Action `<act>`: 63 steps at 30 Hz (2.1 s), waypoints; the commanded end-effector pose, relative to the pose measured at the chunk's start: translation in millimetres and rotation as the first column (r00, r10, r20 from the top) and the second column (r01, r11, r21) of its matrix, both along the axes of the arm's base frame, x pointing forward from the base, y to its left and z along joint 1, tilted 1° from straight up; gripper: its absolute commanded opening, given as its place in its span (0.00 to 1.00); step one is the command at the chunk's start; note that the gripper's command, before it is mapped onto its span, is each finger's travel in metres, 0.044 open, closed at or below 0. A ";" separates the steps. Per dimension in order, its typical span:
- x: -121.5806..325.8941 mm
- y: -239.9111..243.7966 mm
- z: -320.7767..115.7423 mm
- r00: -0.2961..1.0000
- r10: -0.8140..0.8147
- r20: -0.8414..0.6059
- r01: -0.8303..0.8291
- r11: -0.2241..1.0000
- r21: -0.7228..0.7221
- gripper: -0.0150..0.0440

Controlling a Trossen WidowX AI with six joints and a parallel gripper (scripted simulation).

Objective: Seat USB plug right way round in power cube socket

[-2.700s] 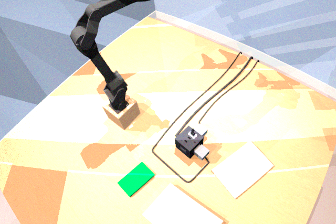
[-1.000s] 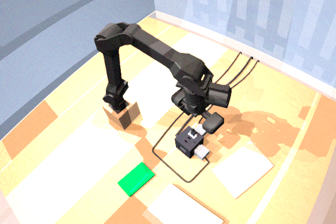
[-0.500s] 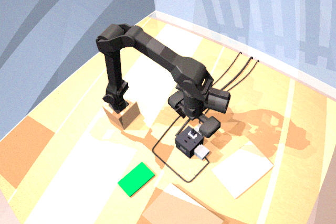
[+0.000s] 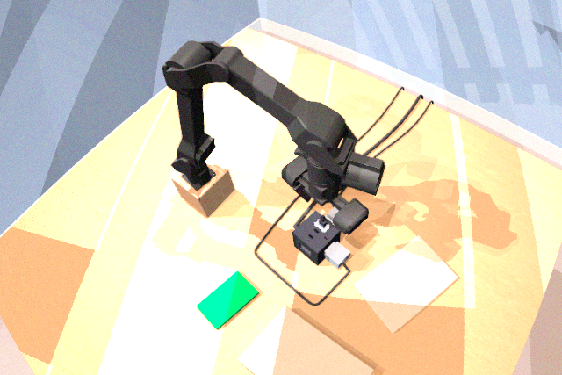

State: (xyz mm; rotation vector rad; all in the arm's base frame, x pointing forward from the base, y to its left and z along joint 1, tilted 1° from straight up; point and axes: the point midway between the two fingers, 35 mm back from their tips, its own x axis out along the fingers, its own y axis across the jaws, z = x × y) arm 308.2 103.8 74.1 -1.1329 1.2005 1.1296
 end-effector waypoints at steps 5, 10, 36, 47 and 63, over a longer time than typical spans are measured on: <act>0.5 -0.3 -8.6 1.000 0.003 0.001 -0.003 1.000 -0.004 1.00; 0.6 -0.1 -12.5 1.000 0.003 0.001 -0.003 1.000 -0.004 1.00; 0.2 0.3 -11.0 1.000 0.001 -0.001 -0.001 1.000 0.000 0.25; 0.0 0.2 -11.3 1.000 0.001 -0.002 -0.001 1.000 -0.001 0.25; -0.4 -0.1 -1.0 1.000 0.001 -0.002 -0.001 1.000 -0.001 0.25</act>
